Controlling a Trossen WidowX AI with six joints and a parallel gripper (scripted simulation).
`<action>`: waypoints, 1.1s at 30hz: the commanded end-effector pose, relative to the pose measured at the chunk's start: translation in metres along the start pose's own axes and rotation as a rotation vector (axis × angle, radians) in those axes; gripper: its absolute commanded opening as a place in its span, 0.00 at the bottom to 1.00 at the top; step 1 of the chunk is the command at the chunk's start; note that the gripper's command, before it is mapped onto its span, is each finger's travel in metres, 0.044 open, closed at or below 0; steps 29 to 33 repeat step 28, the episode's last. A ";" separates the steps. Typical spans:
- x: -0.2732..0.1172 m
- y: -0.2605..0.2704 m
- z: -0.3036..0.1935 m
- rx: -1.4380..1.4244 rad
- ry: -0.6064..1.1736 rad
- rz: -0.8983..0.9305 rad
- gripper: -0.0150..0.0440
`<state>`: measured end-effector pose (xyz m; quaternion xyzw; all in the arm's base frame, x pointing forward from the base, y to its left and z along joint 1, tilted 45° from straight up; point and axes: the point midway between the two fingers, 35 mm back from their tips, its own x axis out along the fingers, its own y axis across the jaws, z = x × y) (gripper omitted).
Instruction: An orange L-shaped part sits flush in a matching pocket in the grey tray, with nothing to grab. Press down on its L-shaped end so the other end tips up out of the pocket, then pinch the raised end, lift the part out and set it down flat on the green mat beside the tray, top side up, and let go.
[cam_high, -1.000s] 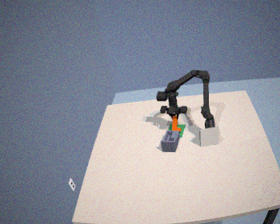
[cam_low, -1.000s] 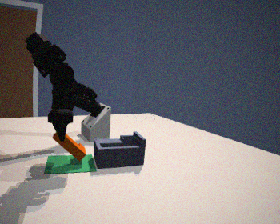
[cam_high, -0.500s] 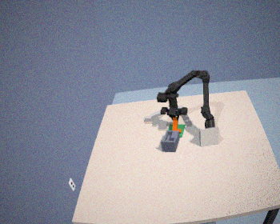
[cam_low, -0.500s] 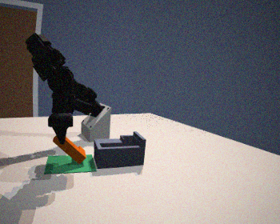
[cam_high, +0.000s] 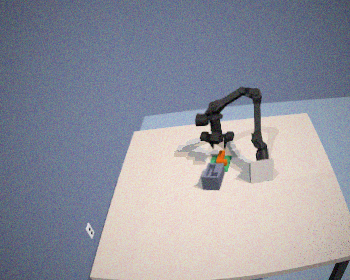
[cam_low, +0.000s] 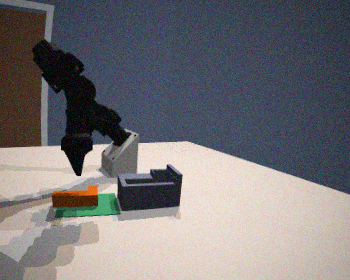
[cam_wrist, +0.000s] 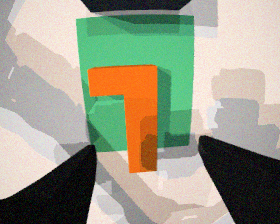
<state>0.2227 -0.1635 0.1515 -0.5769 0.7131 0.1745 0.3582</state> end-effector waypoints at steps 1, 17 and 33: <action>-0.035 -0.003 0.001 0.001 -0.003 -0.009 0.93; -0.065 -0.002 0.001 -0.001 -0.006 -0.021 0.93; -0.065 -0.002 0.001 -0.001 -0.006 -0.021 0.93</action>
